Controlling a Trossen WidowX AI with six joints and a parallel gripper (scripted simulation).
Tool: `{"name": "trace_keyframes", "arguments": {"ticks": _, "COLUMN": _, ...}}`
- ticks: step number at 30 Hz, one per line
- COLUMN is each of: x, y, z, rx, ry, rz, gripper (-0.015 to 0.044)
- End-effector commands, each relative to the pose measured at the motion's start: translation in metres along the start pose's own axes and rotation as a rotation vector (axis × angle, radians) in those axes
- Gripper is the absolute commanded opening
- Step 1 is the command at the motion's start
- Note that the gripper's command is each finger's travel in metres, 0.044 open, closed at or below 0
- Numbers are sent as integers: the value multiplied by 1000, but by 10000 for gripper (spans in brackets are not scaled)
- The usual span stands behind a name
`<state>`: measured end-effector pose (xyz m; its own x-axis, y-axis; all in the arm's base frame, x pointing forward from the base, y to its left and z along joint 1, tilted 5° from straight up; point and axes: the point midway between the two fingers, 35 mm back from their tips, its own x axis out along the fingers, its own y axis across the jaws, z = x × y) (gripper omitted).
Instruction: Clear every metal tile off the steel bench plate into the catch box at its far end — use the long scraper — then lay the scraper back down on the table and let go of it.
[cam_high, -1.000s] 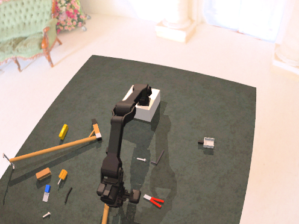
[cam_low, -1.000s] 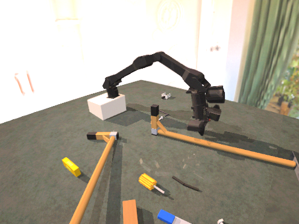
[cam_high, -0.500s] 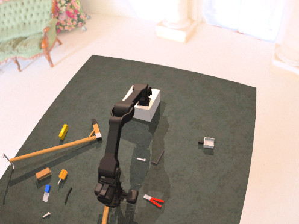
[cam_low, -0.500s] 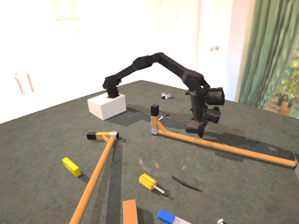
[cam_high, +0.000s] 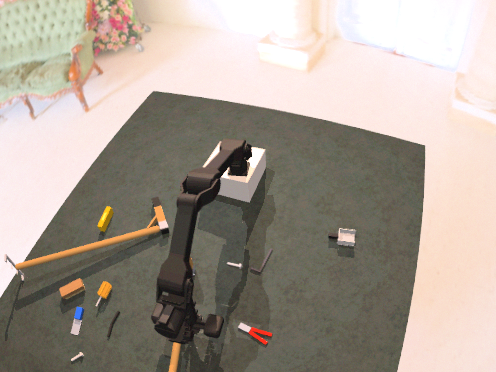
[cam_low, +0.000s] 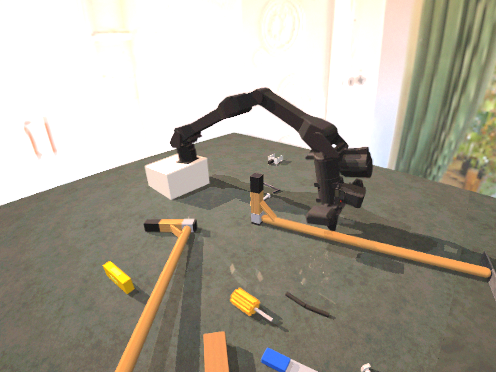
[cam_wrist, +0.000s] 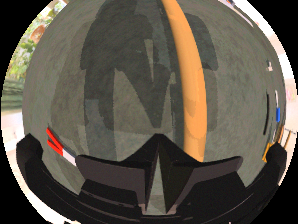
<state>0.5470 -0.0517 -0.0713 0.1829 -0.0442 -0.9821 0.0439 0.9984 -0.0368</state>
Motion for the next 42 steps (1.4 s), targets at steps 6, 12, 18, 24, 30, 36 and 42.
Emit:
{"name": "trace_keyframes", "arguments": {"ticks": 6, "x": 0, "y": -10, "z": 2, "rx": -2, "ry": -5, "rz": 2, "gripper": 0}}
{"name": "trace_keyframes", "arguments": {"ticks": 12, "x": 0, "y": -16, "z": 3, "rx": -2, "ry": -7, "rz": 1, "gripper": 0}}
{"name": "trace_keyframes", "arguments": {"ticks": 18, "x": 0, "y": -22, "z": 4, "rx": -2, "ry": -9, "rz": 1, "gripper": 0}}
{"name": "trace_keyframes", "arguments": {"ticks": 24, "x": 0, "y": -28, "z": 4, "rx": -2, "ry": -10, "rz": 0, "gripper": 0}}
{"name": "trace_keyframes", "arguments": {"ticks": 30, "x": 0, "y": -34, "z": 4, "rx": -2, "ry": -12, "rz": -1, "gripper": 0}}
{"name": "trace_keyframes", "arguments": {"ticks": 36, "x": 0, "y": -40, "z": 5, "rx": -3, "ry": -13, "rz": -2, "gripper": 0}}
{"name": "trace_keyframes", "arguments": {"ticks": 42, "x": -6, "y": -35, "z": 6, "rx": -7, "ry": -15, "rz": -1, "gripper": 0}}
